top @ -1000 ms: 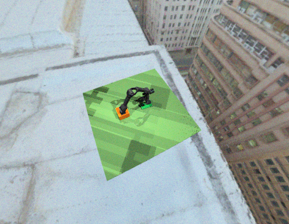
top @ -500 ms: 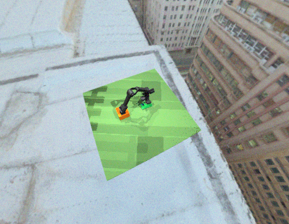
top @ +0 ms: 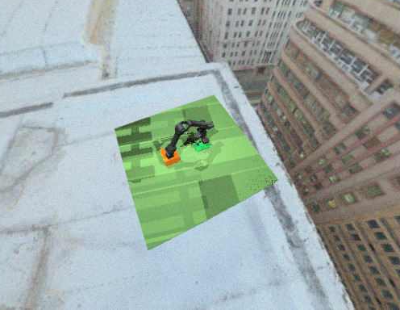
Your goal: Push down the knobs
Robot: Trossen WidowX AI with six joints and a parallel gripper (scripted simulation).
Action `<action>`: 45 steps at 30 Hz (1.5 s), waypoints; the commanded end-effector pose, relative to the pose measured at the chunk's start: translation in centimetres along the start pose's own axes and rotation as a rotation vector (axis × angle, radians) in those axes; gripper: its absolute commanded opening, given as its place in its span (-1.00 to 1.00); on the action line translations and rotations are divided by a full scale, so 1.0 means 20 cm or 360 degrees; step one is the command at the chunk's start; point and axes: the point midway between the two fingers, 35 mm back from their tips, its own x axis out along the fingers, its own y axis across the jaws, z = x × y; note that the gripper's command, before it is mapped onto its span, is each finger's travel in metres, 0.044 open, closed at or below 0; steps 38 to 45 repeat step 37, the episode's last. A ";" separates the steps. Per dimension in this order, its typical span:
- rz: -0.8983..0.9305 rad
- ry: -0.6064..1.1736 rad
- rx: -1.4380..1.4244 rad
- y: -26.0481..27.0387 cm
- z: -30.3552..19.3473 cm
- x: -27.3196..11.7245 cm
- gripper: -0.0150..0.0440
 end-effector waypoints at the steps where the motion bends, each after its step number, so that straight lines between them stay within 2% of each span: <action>1: 0.0000 -0.0001 0.0000 0.03 0.07 -0.03 0.49; 7: 0.0000 -0.0008 -0.0002 0.13 0.42 -0.11 1.00; 12: 0.0001 -0.0013 -0.0004 0.21 0.71 -0.10 1.00; 14: 0.0001 -0.0014 -0.0004 0.22 0.75 -0.10 1.00; 45: 0.0001 -0.0014 -0.0004 0.22 0.75 -0.10 1.00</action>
